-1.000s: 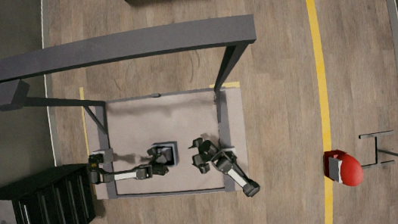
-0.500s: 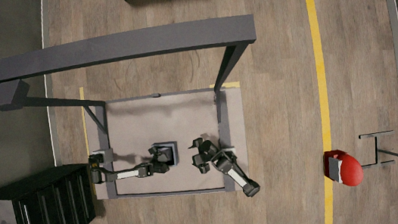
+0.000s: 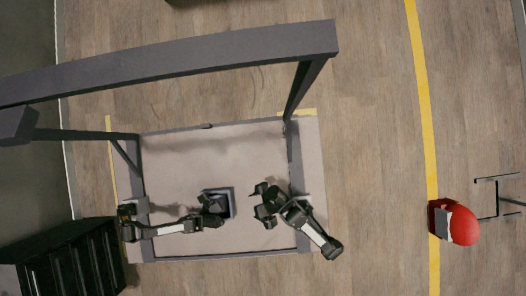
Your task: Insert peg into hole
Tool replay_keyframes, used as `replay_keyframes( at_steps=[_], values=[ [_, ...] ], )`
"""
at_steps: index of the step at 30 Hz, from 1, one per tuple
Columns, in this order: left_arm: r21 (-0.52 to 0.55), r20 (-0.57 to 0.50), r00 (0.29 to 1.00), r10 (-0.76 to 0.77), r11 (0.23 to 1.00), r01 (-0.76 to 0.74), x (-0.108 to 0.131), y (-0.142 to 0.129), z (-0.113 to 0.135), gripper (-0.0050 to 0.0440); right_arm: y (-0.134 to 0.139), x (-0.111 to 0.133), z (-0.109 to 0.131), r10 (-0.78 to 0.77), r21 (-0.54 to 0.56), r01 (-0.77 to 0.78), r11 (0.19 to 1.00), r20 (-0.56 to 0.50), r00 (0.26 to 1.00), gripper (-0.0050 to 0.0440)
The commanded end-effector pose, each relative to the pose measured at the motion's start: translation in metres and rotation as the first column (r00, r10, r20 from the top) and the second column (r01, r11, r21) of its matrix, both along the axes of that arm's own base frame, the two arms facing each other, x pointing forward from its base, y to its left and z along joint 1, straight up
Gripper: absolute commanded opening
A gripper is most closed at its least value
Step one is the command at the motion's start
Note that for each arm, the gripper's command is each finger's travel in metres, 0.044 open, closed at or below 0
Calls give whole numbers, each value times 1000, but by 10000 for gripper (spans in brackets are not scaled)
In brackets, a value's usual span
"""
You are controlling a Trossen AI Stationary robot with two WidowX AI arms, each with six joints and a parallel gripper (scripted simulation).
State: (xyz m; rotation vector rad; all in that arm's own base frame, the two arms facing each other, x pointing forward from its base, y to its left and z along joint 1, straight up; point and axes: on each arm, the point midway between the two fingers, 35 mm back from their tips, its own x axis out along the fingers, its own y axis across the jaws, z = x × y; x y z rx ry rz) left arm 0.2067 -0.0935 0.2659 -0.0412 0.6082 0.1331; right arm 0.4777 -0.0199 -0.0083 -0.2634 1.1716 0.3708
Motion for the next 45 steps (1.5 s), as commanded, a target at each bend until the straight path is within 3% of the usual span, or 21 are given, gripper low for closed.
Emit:
replay_keyframes(
  at_steps=[1,7,10,17,20,24,27,34,38,40,45],
  values=[
    [-14,11,1000,1,1000,-1,0,0,5,440,-1,-1,-10,3,-4,-3,1000,-4,1000,25],
    [-14,11,1000,1,1000,-1,0,0,5,440,-1,0,-2,4,-6,-4,1000,13,1000,25],
    [-14,11,1000,1,1000,-1,0,0,5,440,0,7,13,3,-6,-2,1000,32,999,25],
    [-14,11,1000,1,1000,-1,0,0,5,440,0,4,10,2,-6,-2,1000,23,1000,25],
    [-14,11,1000,1,1000,-1,0,0,5,440,0,4,10,2,-6,-2,1000,23,1000,97],
    [-14,11,1000,1,1000,-1,0,0,5,440,0,4,10,2,-6,-2,1000,24,1000,110],
    [-14,11,1000,1,1000,-1,0,0,5,440,-1,4,20,3,-8,-3,1000,37,999,170],
    [-14,11,1000,1,1000,-1,0,0,5,440,-5,-1,32,1,-9,-1,1000,36,999,170],
    [-14,11,1000,1,1000,-1,0,0,5,440,-6,-9,41,1,-8,-1,1000,27,1000,266],
    [-14,11,1000,1,1000,-1,0,0,5,440,-6,-9,41,1,-8,-1,1000,27,1000,266],
    [-14,11,1000,1,1000,-1,0,0,5,440,-10,-12,71,3,-7,-3,1000,48,999,386]
  ],
)
